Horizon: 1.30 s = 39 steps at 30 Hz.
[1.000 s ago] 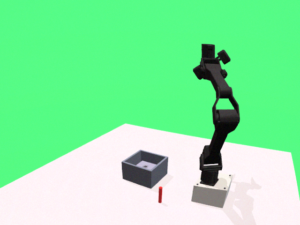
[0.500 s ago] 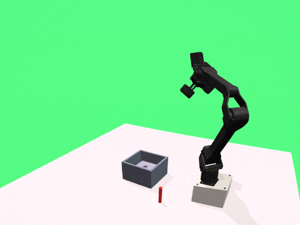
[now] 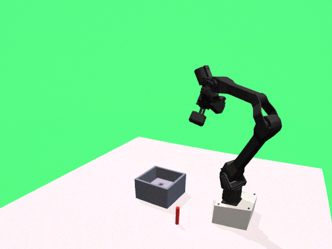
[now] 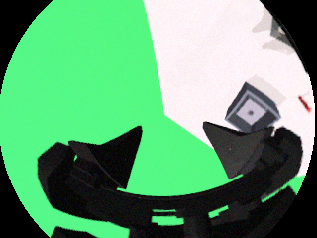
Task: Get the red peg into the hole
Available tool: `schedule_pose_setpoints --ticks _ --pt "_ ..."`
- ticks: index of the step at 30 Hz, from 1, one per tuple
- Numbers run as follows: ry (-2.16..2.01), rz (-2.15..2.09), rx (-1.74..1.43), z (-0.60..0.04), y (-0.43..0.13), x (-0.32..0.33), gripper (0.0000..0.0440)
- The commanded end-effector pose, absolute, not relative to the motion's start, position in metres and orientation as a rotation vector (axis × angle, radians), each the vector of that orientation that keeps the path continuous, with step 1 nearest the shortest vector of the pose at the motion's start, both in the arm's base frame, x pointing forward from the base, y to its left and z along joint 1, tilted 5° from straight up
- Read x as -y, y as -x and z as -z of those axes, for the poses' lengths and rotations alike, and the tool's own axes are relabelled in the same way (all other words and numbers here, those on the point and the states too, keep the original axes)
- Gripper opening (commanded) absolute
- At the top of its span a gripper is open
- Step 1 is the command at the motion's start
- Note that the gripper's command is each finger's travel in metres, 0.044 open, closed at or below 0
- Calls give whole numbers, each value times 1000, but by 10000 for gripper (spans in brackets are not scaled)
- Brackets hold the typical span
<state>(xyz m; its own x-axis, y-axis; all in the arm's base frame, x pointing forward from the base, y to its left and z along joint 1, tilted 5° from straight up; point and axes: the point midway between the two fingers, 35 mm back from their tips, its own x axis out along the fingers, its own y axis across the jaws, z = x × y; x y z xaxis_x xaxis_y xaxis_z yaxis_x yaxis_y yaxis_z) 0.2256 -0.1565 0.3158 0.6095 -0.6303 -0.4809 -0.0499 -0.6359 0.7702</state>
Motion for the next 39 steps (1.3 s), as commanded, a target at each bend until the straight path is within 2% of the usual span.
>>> schedule_pose_setpoints --ticks 1,19,39 --pt "-2060 1038 381 -299 -233 138 440" --pt "-1803 1158 -335 -222 -240 38 440" --pt "-1316 1256 -993 -137 -193 -56 440"
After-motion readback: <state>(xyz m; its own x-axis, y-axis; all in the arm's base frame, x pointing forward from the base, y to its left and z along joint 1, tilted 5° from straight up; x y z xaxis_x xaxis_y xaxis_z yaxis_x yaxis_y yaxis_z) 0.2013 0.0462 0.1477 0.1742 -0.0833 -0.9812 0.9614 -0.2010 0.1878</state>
